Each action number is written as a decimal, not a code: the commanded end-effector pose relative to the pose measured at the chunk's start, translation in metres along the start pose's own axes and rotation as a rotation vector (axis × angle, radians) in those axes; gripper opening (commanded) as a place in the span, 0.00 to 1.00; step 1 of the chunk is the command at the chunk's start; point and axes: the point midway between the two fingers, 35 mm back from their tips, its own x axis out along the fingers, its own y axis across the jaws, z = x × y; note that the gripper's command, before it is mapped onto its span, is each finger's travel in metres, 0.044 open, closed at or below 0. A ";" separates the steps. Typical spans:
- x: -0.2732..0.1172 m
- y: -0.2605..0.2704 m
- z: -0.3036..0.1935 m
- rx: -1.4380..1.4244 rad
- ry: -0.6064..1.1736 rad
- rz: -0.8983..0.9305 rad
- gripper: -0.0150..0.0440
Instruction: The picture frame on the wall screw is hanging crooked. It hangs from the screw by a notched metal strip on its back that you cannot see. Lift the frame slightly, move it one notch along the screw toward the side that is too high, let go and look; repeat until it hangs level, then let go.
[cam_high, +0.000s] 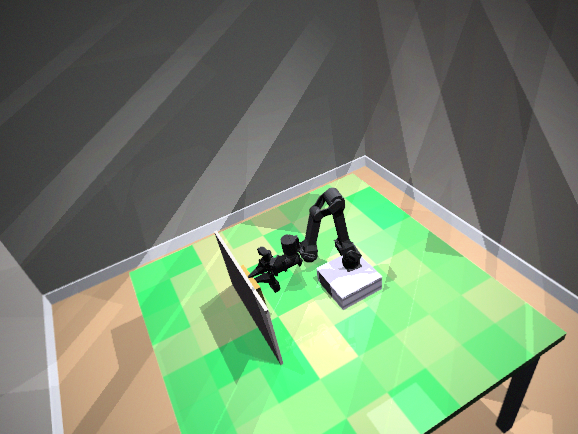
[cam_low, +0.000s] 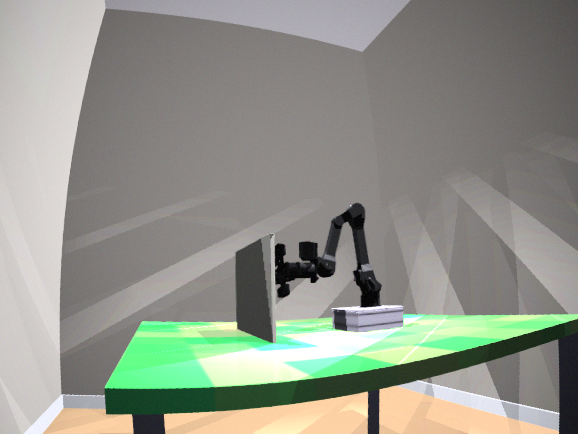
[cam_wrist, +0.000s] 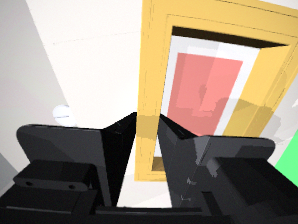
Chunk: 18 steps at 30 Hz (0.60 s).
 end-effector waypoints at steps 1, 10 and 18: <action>0.000 0.003 0.000 0.001 -0.001 0.008 0.25; 0.000 0.004 0.000 0.001 -0.001 0.008 0.25; 0.000 0.005 0.000 0.001 -0.001 0.008 0.25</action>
